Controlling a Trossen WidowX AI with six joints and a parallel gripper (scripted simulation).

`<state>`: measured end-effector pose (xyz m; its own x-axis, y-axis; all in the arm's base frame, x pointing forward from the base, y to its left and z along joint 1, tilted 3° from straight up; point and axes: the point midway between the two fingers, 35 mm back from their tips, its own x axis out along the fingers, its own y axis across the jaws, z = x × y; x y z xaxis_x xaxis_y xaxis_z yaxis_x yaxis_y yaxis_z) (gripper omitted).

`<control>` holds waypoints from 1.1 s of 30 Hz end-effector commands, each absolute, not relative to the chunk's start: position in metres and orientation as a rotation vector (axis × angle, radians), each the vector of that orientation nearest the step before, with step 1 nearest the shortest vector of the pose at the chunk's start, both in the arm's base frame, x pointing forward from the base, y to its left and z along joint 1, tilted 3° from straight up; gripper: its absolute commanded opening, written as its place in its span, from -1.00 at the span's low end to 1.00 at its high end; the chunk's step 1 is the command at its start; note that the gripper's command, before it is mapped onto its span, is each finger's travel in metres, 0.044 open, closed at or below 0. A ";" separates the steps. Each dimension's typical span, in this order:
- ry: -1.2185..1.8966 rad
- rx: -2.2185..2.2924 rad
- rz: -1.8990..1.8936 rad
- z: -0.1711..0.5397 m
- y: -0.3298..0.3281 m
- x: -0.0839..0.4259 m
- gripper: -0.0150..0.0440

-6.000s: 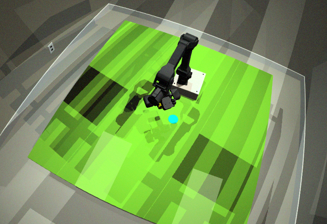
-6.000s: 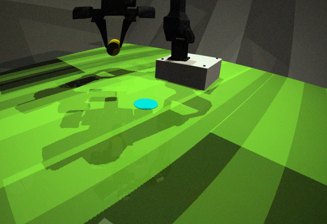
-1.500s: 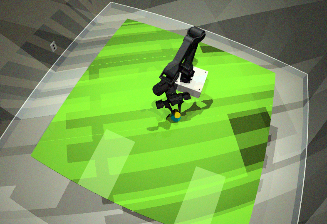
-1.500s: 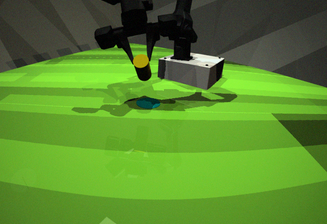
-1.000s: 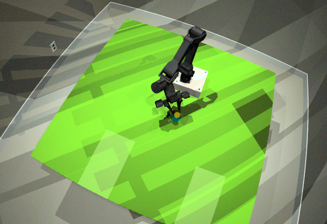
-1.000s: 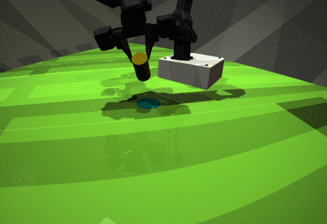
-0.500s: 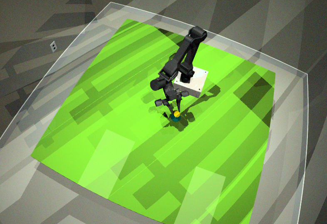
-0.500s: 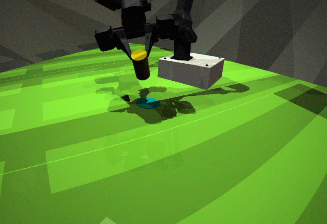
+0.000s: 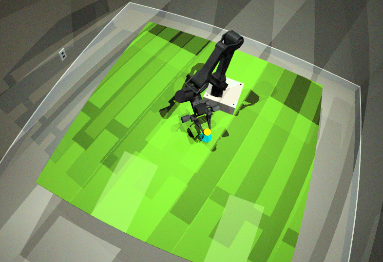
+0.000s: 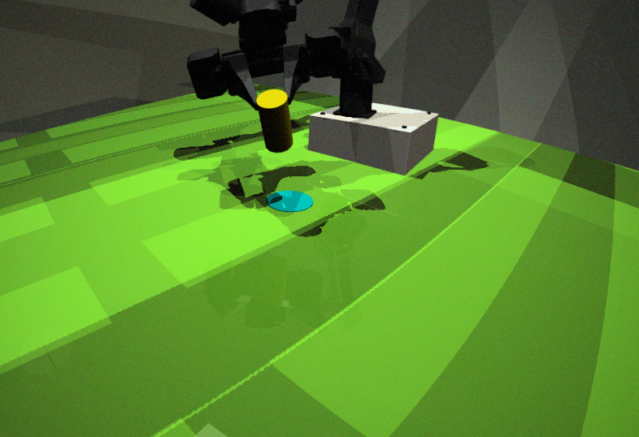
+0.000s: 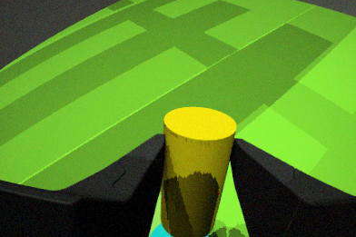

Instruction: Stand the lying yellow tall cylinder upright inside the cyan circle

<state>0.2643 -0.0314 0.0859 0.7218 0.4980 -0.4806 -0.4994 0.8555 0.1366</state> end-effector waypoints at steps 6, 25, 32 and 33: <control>0.458 -0.006 0.561 0.088 -0.031 0.259 -0.14; 0.323 -0.022 0.575 0.094 -0.031 0.248 -0.14; 0.274 -0.031 0.581 0.096 -0.031 0.243 -0.14; 0.267 -0.032 0.582 0.097 -0.031 0.242 -0.14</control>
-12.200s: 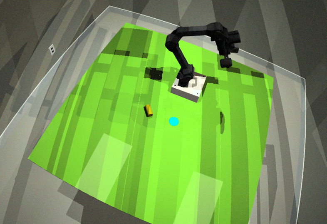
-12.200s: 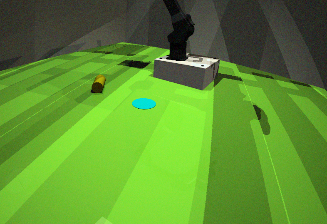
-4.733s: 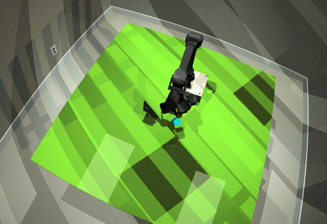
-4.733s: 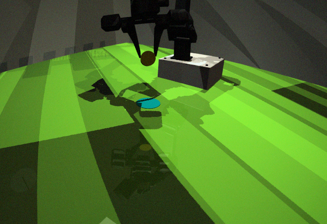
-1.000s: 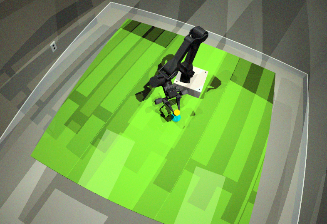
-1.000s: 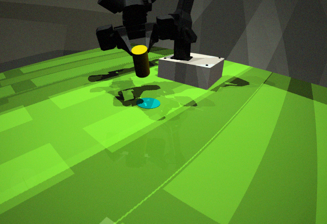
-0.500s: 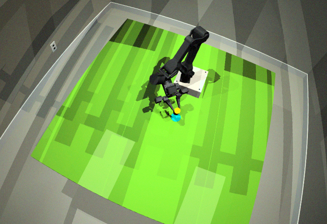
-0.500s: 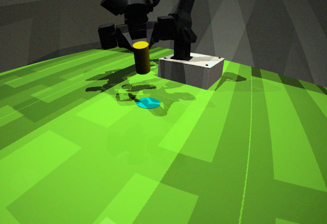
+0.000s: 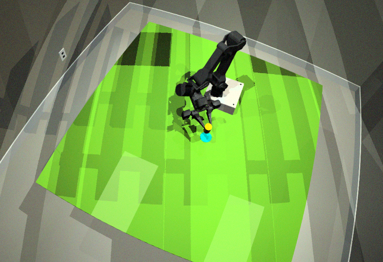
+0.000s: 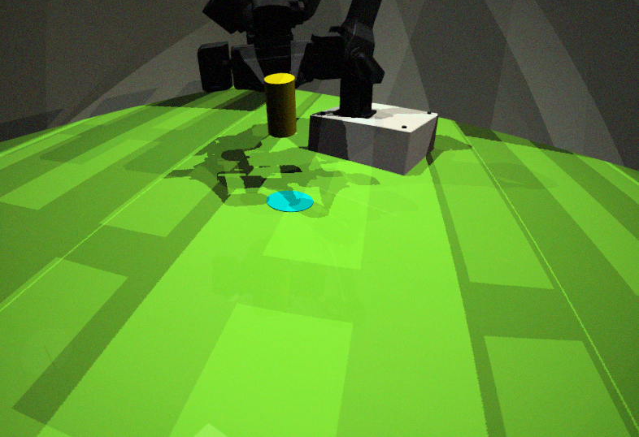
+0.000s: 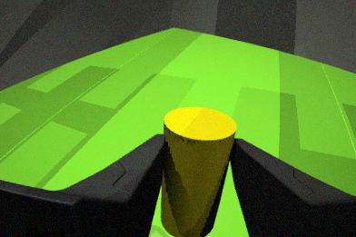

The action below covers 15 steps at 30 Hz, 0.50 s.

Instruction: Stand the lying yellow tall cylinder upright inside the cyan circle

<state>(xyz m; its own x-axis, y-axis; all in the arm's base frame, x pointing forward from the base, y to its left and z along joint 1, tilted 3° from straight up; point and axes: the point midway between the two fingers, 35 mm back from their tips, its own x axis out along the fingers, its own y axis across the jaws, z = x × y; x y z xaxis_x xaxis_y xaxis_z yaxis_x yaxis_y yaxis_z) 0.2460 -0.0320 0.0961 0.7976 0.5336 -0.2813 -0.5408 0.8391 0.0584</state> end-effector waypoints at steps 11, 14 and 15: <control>0.193 -0.051 0.592 0.100 -0.029 0.234 -0.14; 0.173 -0.057 0.594 0.101 -0.028 0.231 -0.14; 0.166 -0.059 0.595 0.101 -0.028 0.231 -0.14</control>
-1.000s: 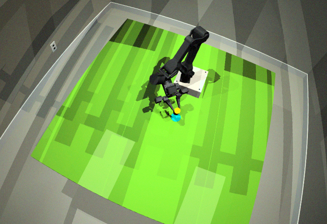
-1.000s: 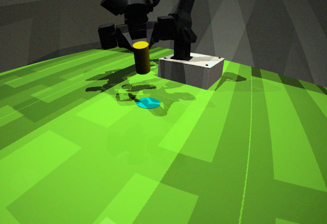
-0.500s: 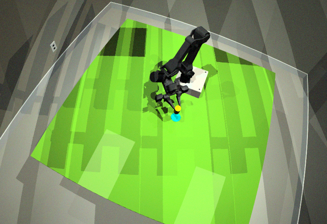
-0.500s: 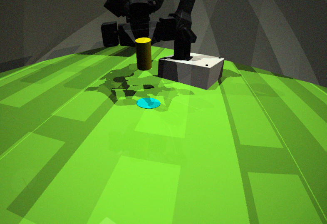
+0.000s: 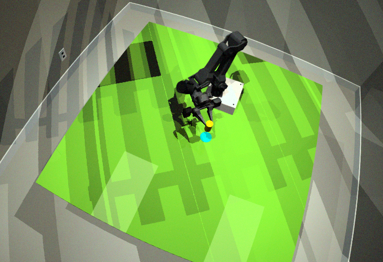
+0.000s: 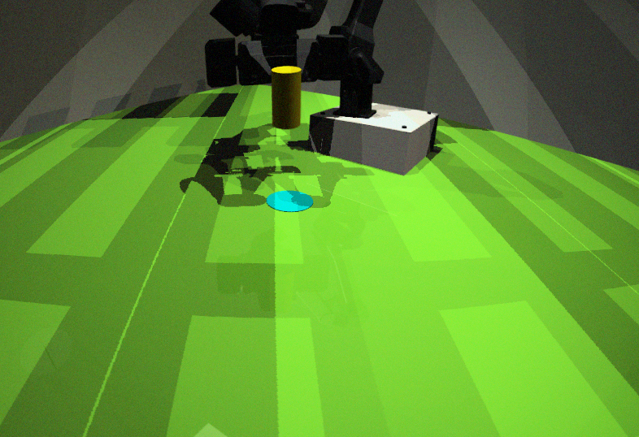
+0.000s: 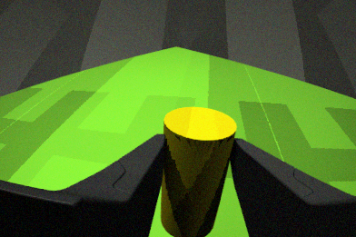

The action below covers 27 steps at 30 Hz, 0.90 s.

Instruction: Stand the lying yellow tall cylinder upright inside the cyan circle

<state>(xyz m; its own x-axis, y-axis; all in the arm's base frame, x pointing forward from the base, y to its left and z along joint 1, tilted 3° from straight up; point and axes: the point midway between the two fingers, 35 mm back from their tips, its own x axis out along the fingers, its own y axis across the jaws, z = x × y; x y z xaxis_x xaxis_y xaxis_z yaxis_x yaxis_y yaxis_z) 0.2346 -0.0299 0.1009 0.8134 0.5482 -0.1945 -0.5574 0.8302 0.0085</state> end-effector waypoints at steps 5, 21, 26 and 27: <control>0.133 -0.069 0.600 0.103 -0.027 0.226 -0.14; 0.092 -0.084 0.607 0.105 -0.025 0.220 -0.14; 0.092 -0.084 0.607 0.105 -0.025 0.220 -0.14; 0.092 -0.084 0.607 0.105 -0.025 0.220 -0.14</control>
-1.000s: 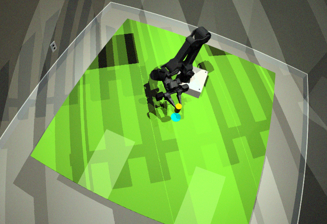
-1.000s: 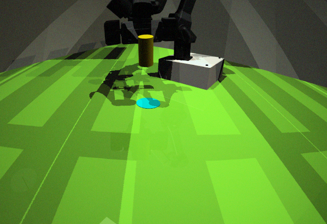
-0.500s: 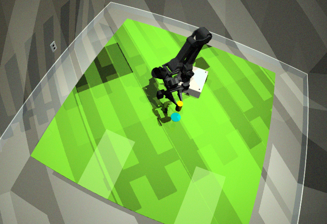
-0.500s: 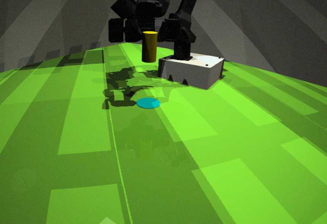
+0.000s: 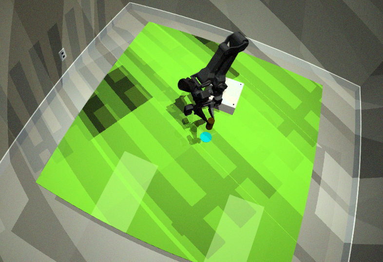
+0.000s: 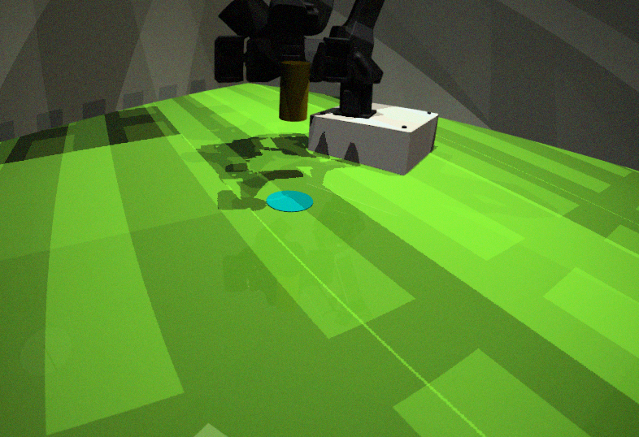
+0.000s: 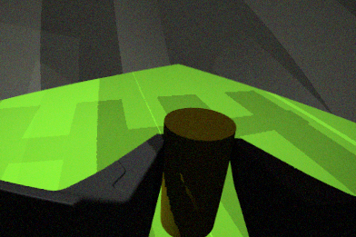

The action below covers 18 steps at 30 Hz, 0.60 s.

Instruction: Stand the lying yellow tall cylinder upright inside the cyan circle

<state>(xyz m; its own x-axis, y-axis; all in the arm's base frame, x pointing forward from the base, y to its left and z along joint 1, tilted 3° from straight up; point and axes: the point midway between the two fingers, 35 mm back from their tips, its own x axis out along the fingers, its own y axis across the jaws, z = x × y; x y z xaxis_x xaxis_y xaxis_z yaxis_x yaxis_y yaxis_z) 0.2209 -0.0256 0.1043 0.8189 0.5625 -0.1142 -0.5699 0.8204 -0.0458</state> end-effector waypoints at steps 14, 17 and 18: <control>0.092 -0.084 0.607 0.089 -0.031 0.225 -0.14; 0.092 -0.084 0.607 0.084 -0.032 0.225 -0.14; 0.092 -0.084 0.607 0.083 -0.032 0.226 -0.14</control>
